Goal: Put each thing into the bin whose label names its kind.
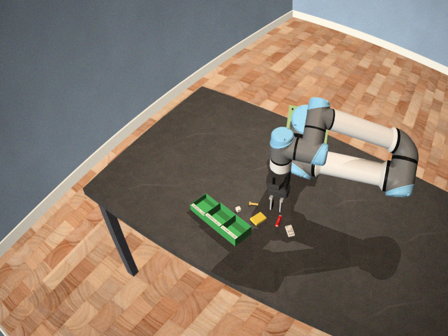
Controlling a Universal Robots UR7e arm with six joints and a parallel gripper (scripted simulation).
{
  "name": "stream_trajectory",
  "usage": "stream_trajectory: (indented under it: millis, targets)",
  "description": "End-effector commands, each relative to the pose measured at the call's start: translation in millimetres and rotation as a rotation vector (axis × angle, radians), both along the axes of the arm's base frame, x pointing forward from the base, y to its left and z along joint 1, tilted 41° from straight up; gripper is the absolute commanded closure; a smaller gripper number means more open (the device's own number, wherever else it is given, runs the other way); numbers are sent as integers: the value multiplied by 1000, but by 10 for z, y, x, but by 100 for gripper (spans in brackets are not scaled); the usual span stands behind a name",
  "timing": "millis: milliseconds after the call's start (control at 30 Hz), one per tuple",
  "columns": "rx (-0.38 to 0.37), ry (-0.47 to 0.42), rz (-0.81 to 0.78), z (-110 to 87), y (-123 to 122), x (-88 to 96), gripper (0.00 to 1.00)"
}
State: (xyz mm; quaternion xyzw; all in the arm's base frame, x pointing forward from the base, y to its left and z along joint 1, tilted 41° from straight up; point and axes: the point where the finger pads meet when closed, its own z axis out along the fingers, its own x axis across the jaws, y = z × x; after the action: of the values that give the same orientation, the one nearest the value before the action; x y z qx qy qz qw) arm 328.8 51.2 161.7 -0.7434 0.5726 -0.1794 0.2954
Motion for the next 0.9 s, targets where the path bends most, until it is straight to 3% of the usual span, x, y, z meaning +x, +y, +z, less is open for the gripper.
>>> stream_trajectory:
  millis: [0,867]
  targets:
    - [96,38,-118,-224,355,-209,40]
    - [96,36,-119,-208,350,-224,40]
